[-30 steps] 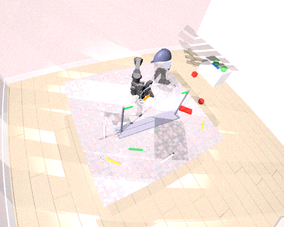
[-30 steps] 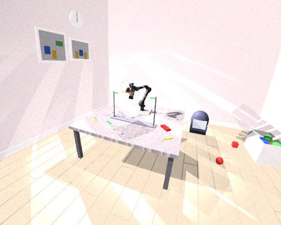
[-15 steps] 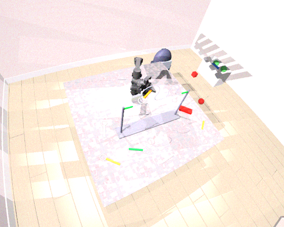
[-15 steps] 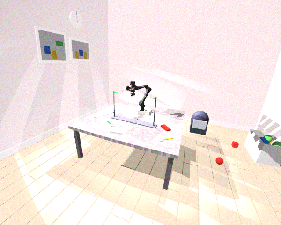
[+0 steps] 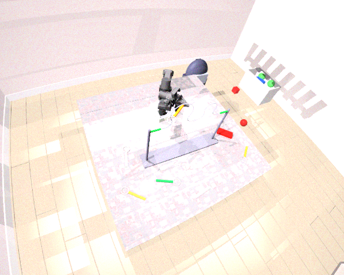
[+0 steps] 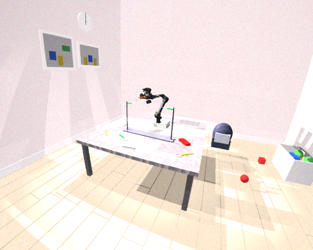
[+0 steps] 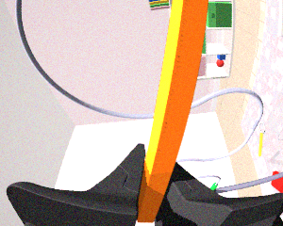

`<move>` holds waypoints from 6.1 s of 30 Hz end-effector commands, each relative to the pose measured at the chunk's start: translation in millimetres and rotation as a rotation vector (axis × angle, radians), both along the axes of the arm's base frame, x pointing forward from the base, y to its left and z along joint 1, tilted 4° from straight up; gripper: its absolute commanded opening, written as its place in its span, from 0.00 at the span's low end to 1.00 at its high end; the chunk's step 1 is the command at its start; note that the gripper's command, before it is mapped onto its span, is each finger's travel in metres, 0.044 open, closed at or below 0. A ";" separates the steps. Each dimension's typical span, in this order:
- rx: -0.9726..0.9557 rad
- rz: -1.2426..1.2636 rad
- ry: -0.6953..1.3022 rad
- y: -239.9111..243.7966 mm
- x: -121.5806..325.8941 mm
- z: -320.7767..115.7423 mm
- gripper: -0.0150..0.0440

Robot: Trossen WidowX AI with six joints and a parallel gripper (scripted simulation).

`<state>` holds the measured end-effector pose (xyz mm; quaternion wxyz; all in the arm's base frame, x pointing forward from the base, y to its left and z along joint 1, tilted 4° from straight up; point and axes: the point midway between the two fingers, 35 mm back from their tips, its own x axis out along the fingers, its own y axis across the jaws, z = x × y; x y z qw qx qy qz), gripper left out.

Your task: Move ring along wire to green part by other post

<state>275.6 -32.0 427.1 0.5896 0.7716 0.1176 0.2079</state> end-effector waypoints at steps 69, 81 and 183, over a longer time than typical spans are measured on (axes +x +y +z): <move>-0.759 -0.046 0.088 -10.0 1.1 -13.1 0.00; -0.927 -0.062 0.108 -13.4 1.2 -19.1 0.00; -2.359 -0.251 0.222 -66.4 -1.2 -32.9 0.00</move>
